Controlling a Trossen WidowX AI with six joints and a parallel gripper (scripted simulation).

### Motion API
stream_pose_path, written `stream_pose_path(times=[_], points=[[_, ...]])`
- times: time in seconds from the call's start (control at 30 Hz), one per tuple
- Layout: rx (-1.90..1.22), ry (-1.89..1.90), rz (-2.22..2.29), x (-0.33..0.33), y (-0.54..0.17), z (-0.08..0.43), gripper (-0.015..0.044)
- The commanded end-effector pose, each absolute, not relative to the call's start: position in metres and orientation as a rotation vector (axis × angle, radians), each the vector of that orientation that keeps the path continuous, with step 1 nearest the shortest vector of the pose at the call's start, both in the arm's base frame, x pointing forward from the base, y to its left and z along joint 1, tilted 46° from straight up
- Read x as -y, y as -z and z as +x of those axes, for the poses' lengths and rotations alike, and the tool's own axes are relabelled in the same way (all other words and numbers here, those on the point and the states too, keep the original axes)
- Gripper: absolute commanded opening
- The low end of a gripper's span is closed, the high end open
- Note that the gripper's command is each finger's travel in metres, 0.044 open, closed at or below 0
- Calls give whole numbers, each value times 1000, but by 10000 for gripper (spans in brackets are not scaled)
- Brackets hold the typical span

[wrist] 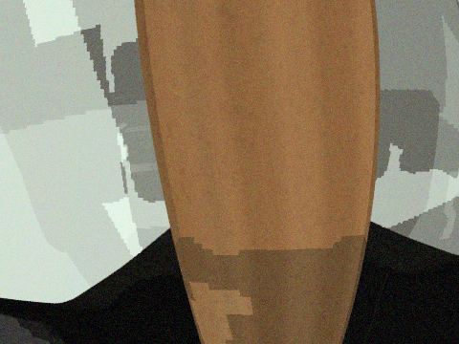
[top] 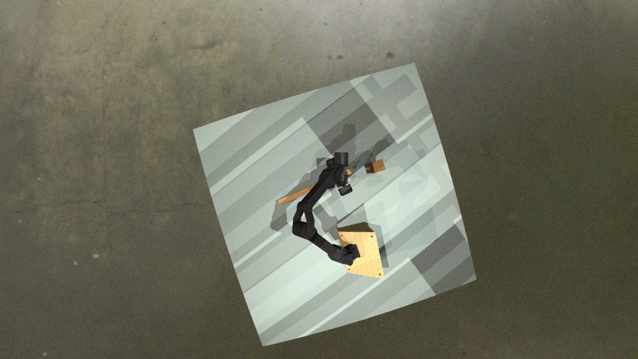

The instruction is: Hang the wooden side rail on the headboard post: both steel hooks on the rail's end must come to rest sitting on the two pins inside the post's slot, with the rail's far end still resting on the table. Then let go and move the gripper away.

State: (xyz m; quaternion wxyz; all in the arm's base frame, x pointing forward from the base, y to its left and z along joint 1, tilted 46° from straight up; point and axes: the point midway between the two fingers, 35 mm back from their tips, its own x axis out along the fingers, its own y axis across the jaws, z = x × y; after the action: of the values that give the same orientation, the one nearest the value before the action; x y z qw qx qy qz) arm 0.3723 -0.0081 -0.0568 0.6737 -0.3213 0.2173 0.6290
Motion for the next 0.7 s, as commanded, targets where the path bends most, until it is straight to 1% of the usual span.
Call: stream_pose_path(times=[0.0, 0.67], points=[[-492, -1412, -712, 8, 56, 372, 0], [-626, -1339, -547, 7, 56, 371, 0]])
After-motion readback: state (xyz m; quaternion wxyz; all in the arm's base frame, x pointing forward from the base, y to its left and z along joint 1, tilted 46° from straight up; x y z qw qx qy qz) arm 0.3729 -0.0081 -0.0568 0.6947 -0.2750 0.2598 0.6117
